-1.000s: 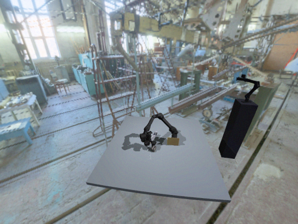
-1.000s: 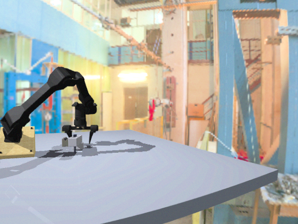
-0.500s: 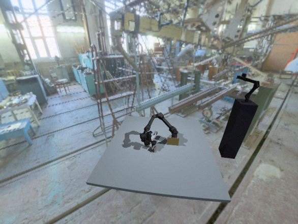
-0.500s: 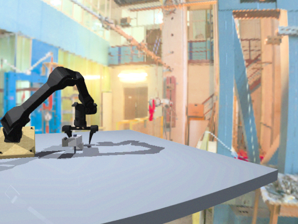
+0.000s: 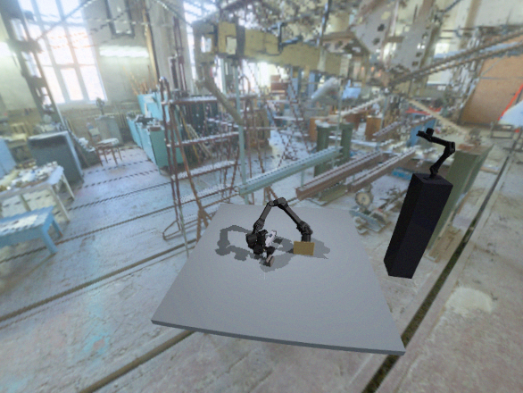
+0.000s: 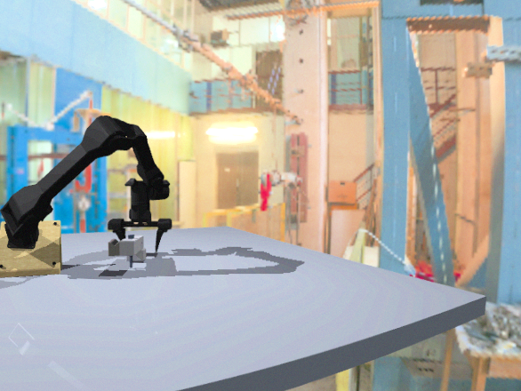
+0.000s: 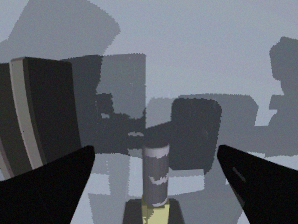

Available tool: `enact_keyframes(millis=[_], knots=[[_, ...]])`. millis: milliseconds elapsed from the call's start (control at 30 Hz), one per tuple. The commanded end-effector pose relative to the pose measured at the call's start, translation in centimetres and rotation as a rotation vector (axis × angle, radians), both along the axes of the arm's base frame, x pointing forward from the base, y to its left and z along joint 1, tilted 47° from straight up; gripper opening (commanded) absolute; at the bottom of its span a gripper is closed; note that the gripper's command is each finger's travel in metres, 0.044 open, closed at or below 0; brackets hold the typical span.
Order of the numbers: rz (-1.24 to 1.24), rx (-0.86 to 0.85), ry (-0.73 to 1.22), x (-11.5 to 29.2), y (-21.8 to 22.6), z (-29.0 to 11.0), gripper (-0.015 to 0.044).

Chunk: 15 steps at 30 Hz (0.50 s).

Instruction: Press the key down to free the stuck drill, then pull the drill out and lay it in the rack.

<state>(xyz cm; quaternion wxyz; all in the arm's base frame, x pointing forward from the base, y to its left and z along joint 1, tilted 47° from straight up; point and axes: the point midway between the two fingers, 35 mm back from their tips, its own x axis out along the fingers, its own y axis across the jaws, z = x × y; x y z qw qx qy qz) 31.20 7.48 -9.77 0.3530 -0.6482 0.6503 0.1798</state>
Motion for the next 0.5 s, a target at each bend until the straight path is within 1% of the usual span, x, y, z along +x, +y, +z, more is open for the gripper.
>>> enact_keyframes(millis=[0, 467], knots=[[0.004, -0.008, 0.008, -0.22, -0.23, 0.08, 0.044], [0.004, -0.008, 0.008, -0.29, -0.32, 0.14, 0.044]])
